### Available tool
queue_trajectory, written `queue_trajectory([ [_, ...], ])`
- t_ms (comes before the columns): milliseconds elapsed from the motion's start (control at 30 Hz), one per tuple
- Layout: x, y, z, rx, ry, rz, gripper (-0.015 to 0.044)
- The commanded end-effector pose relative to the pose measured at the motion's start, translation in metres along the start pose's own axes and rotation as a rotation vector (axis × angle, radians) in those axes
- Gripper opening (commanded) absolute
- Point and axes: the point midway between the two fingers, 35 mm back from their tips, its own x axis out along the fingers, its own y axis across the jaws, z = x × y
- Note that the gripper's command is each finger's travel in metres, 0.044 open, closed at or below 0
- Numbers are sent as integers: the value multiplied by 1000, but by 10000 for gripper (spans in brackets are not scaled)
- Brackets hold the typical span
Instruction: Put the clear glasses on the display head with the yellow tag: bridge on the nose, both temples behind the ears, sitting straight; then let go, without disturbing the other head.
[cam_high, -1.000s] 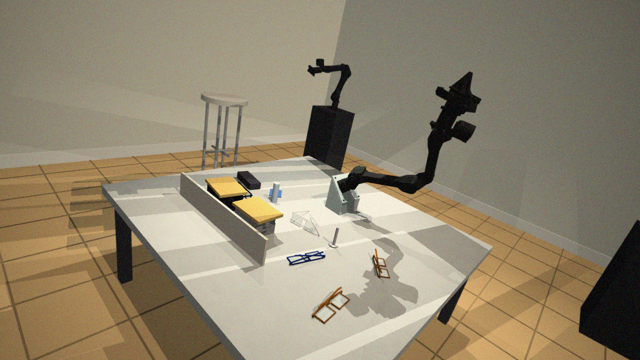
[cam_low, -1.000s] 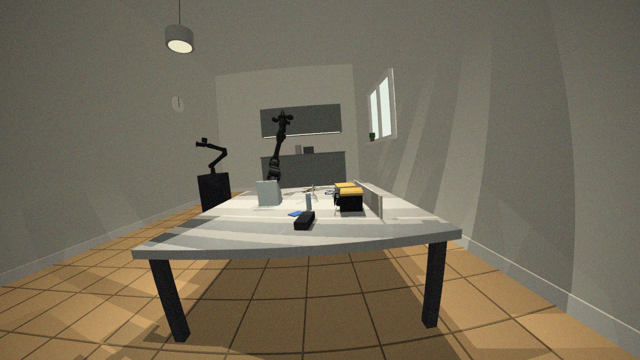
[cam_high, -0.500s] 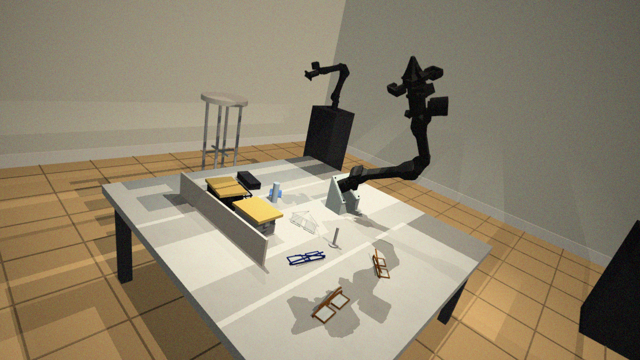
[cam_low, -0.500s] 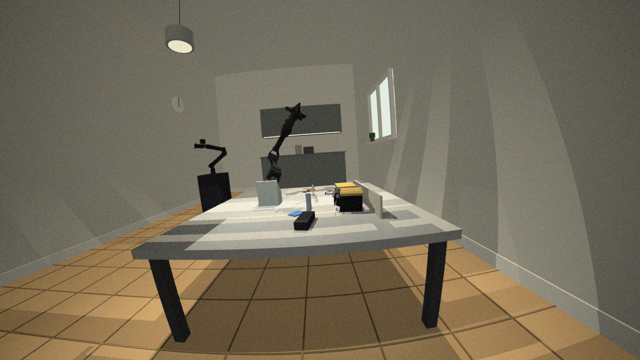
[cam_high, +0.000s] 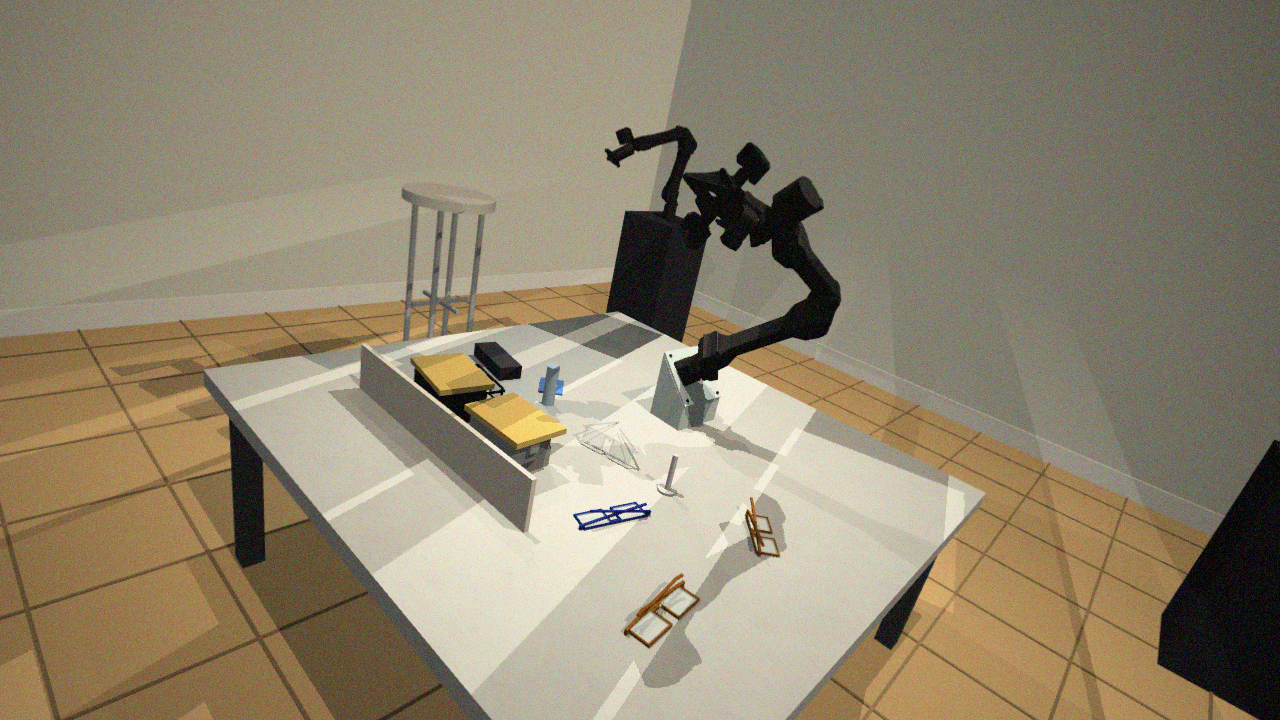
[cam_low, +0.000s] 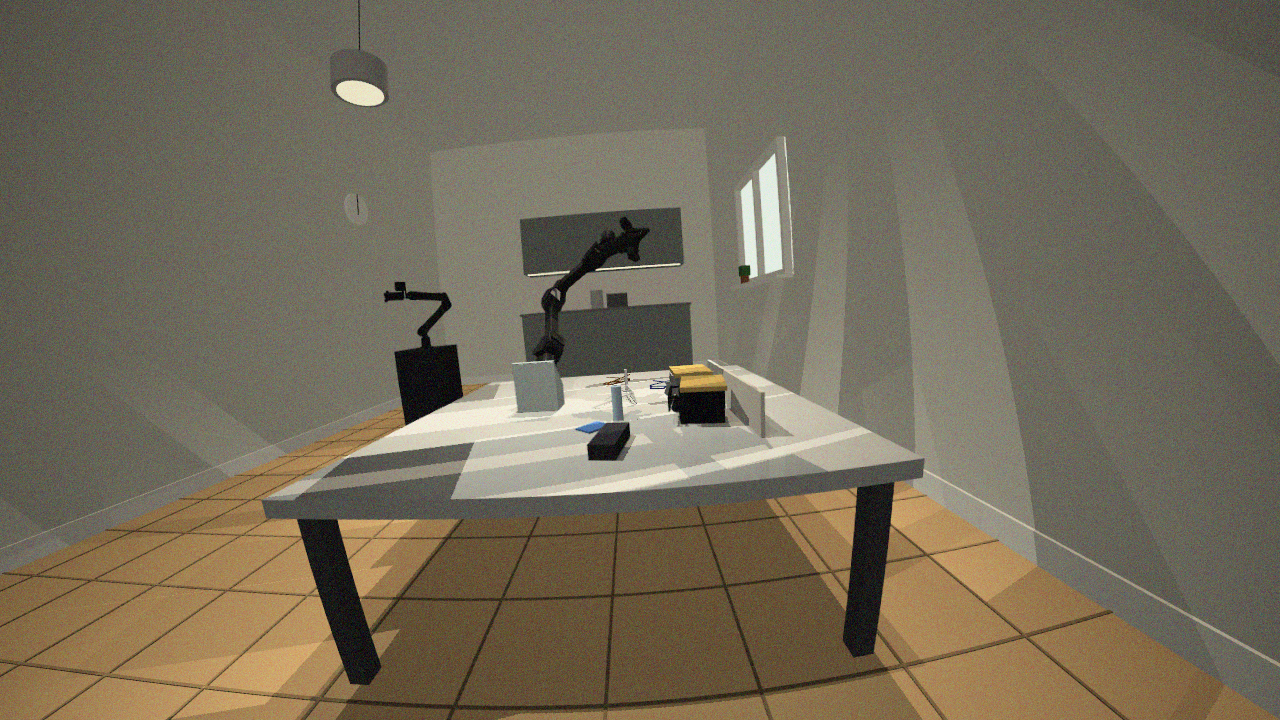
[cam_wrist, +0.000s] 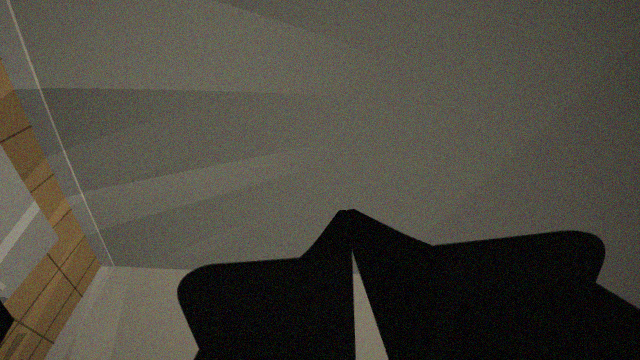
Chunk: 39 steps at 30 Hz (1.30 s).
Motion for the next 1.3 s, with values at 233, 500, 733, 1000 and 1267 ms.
queue_trajectory([
  [233, 36, 165, 63, -304, -325, 511, 0],
  [500, 8, 289, 116, -482, -671, 847, 0],
  [733, -47, 376, 155, -594, -1049, 1079, 0],
  [1000, -117, 437, 185, -615, -1457, 1234, 0],
  [1267, -118, 440, 186, -615, -1457, 1235, 0],
])
